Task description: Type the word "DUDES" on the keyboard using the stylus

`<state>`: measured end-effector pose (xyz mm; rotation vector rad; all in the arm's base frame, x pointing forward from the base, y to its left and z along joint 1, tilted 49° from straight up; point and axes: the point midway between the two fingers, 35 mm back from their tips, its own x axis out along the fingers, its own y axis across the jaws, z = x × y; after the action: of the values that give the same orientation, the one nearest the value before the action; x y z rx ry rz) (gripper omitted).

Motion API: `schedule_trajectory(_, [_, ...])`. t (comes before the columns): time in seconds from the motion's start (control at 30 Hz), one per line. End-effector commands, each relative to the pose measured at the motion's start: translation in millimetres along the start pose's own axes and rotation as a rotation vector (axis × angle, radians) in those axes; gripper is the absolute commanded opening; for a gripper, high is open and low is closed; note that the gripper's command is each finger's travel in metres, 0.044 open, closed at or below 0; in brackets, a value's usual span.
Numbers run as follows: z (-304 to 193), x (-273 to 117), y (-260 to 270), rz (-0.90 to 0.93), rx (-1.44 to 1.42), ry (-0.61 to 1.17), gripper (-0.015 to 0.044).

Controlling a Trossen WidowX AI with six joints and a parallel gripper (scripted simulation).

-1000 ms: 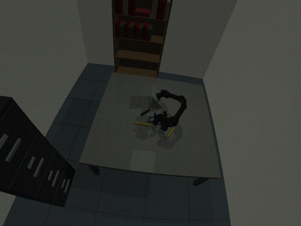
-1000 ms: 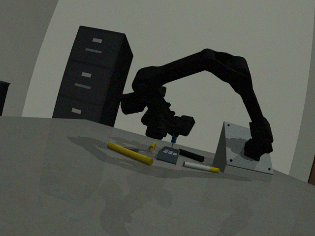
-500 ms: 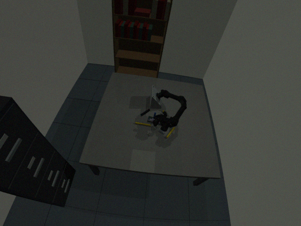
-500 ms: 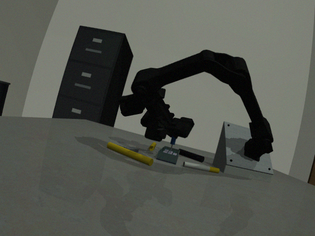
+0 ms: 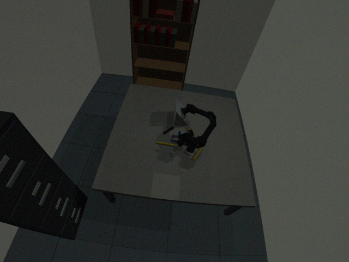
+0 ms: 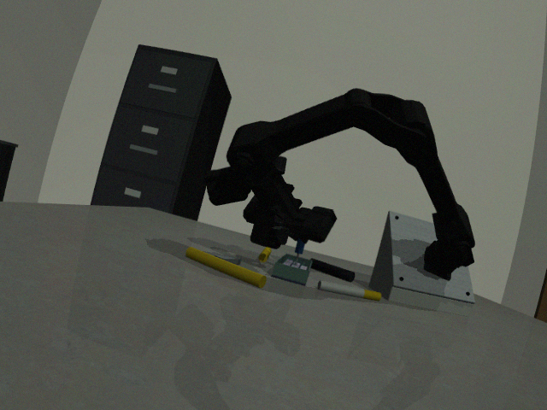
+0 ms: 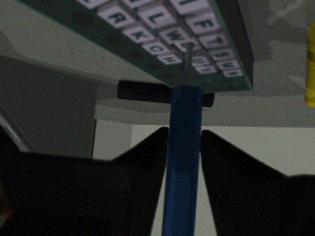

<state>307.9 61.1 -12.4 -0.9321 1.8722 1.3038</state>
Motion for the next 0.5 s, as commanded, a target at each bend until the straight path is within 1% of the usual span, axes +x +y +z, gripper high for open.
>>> schedule_trajectory(0.0, [0,0,1,0.003,0.006,-0.004,0.0081])
schedule_trajectory(0.23, [-1,-1,1,0.003,0.006,-0.004,0.0081])
schedule_trajectory(0.47, [-31,-16,2,0.004,0.007,-0.003,0.0081])
